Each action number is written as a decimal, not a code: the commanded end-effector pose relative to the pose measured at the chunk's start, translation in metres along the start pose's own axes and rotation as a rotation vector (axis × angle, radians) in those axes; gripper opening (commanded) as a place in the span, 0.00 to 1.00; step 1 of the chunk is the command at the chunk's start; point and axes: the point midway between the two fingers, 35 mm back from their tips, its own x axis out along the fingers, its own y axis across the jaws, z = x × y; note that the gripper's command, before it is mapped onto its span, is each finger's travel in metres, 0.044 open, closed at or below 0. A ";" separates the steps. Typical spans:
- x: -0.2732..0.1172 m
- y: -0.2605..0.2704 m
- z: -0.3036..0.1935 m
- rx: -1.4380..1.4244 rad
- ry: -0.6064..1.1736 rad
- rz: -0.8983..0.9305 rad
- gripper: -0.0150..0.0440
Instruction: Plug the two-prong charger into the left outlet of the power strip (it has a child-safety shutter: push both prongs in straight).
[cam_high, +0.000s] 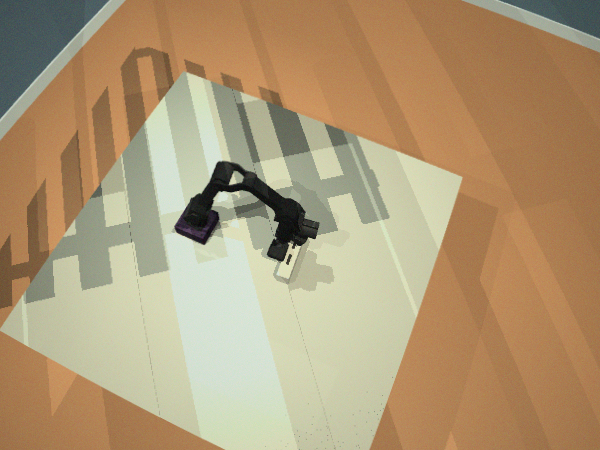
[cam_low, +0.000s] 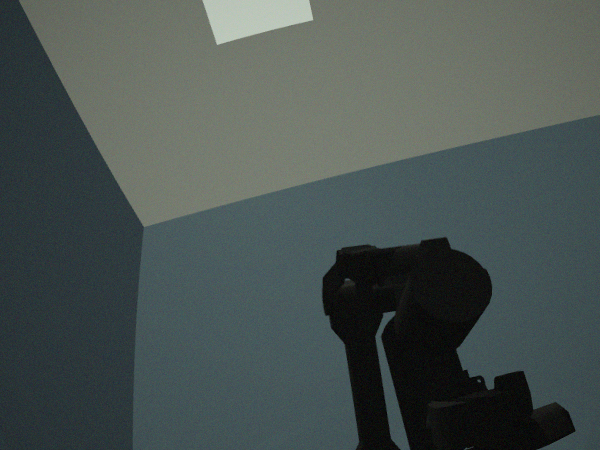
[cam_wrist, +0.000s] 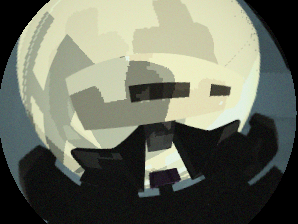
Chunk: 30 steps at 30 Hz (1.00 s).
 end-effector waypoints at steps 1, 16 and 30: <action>0.000 0.000 0.001 0.000 -0.002 0.000 0.57; 0.000 0.000 0.000 0.000 -0.004 0.000 1.00; 0.000 0.000 -0.004 -0.001 -0.012 0.001 1.00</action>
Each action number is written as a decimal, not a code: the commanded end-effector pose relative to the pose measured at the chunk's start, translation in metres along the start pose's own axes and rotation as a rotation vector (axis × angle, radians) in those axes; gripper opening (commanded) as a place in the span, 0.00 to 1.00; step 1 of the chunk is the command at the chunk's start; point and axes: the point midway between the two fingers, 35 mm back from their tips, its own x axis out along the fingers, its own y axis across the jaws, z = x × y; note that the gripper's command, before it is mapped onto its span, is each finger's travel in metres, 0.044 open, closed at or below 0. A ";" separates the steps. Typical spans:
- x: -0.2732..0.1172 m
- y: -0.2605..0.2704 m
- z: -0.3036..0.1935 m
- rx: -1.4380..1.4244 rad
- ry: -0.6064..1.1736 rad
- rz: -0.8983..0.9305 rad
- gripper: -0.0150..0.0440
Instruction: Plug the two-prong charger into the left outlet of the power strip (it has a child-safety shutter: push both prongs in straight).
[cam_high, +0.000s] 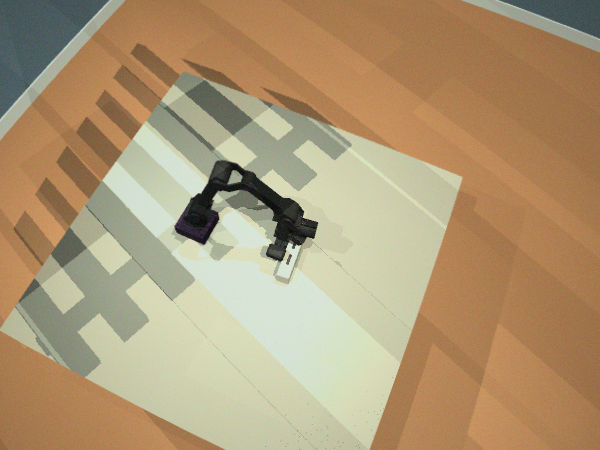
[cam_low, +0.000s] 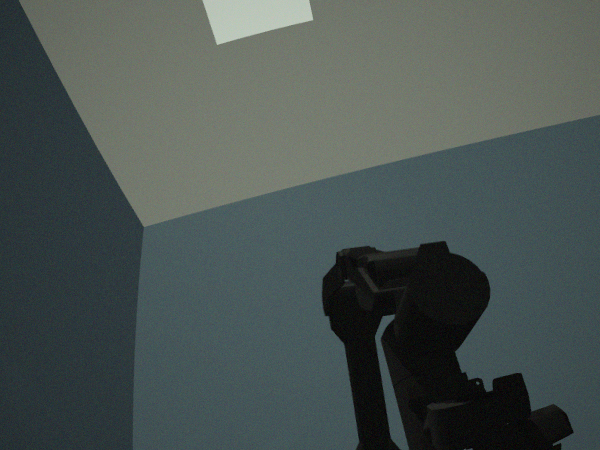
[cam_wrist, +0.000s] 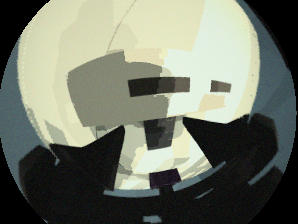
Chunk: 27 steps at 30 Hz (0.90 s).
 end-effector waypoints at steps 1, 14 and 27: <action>0.000 0.000 -0.001 0.000 -0.005 0.001 1.00; 0.000 0.000 -0.005 0.000 -0.013 0.002 1.00; 0.001 0.000 -0.010 -0.001 -0.018 0.003 1.00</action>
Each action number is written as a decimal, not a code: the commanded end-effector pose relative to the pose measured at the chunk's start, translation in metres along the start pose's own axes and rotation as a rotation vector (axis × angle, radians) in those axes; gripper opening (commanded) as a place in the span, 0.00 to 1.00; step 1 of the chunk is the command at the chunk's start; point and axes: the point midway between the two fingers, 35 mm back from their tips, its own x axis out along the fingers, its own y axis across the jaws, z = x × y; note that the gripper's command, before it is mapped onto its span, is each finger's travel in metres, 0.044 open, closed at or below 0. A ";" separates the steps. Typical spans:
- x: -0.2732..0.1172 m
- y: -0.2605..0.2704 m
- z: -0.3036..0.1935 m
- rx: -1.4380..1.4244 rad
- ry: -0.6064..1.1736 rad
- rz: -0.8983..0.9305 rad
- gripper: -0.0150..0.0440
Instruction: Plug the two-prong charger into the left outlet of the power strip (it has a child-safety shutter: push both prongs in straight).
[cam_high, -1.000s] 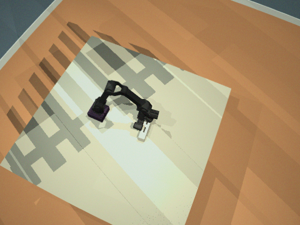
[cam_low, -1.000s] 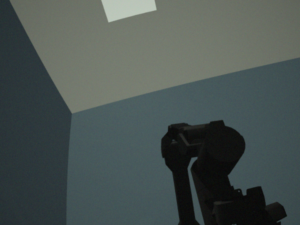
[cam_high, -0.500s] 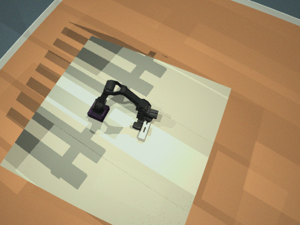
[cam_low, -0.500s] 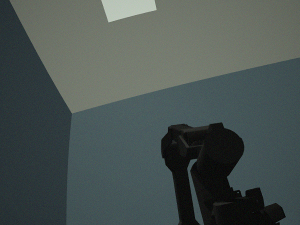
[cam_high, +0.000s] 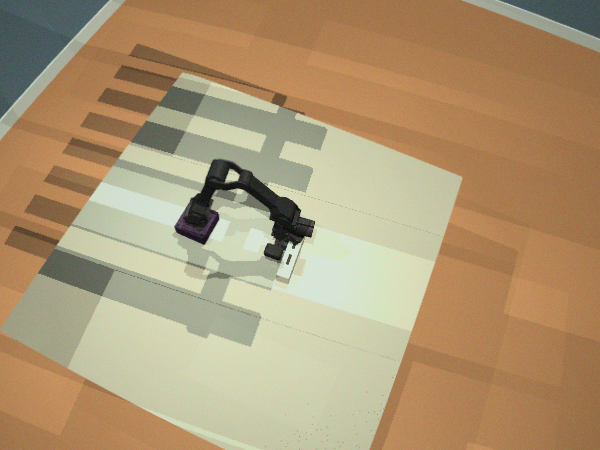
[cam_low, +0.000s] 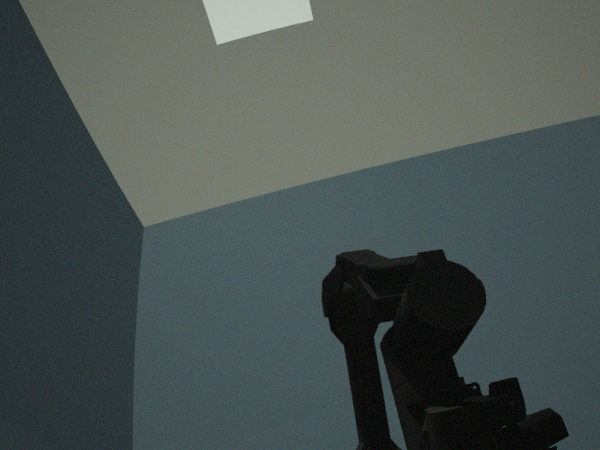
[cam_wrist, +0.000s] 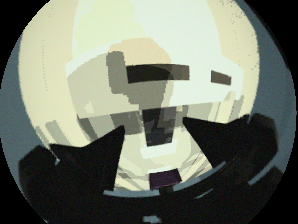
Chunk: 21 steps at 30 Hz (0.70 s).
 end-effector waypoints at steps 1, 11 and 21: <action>0.000 0.000 -0.003 0.002 -0.003 0.001 1.00; 0.000 0.000 -0.013 0.002 -0.002 0.001 1.00; 0.001 0.000 -0.025 0.002 -0.002 0.002 1.00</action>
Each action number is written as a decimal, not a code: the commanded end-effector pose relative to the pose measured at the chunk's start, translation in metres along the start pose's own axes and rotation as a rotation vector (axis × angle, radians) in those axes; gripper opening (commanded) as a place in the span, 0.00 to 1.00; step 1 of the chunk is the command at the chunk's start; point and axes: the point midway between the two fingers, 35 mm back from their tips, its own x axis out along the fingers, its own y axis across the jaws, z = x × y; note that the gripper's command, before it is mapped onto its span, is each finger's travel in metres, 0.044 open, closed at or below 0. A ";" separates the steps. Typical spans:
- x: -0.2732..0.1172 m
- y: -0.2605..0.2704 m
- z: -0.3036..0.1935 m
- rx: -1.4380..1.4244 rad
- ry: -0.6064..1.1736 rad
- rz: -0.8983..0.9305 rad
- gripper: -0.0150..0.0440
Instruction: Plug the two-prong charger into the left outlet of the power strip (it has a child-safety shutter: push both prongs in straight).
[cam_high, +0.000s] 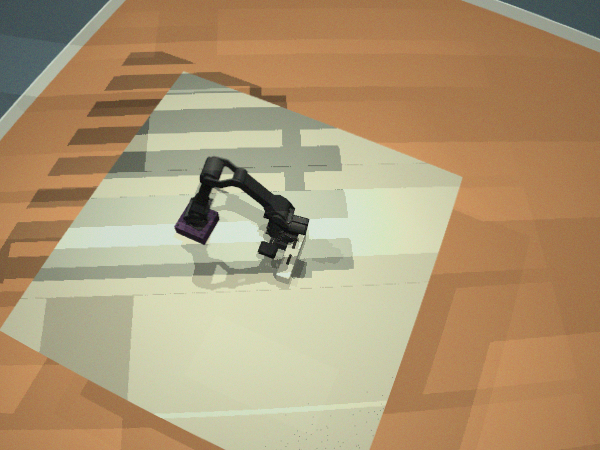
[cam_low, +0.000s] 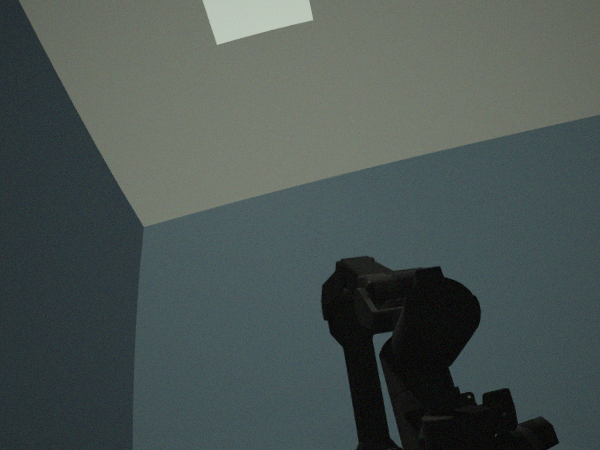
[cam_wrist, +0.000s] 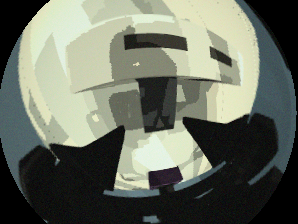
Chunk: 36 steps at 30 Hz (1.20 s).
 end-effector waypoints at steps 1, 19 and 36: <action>0.000 0.000 -0.005 0.004 -0.004 0.002 1.00; 0.002 0.000 -0.025 0.004 -0.003 0.002 1.00; -0.027 0.000 -0.024 -0.005 -0.250 -0.005 1.00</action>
